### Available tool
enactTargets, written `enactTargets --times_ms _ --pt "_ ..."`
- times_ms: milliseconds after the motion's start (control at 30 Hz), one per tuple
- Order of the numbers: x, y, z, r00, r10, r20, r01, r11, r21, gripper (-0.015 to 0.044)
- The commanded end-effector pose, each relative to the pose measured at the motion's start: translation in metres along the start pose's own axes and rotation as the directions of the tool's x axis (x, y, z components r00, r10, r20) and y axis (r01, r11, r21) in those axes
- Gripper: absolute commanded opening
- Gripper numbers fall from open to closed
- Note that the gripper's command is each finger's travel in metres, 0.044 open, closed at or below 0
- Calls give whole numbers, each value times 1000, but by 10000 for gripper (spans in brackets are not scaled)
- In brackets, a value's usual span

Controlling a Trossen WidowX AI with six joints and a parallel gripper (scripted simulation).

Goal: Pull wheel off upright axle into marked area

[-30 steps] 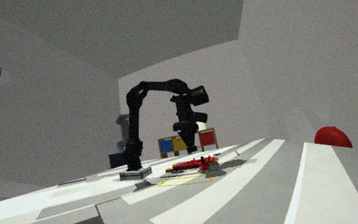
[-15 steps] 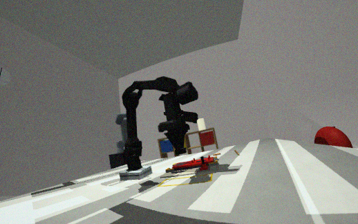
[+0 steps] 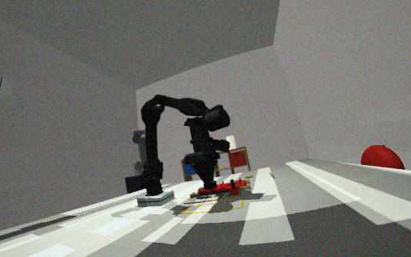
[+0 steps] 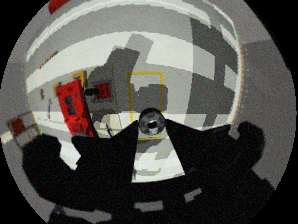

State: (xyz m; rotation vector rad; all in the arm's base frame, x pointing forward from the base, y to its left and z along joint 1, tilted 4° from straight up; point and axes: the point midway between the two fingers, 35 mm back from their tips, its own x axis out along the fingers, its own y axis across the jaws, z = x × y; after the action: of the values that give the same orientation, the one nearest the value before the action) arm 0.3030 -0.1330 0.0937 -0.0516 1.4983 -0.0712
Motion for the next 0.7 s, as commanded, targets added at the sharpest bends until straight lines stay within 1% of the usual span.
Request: enactTargets --times_ms 0,200,433,667 --pt "27 2 -2 1000 9 -11 -9 1000 -7 0" --pt "62 3 -4 1000 9 -12 -9 1000 -7 0" --pt "67 3 -5 1000 9 -12 -9 1000 -7 0" --pt "62 2 -5 1000 5 -13 -5 1000 -1 184"
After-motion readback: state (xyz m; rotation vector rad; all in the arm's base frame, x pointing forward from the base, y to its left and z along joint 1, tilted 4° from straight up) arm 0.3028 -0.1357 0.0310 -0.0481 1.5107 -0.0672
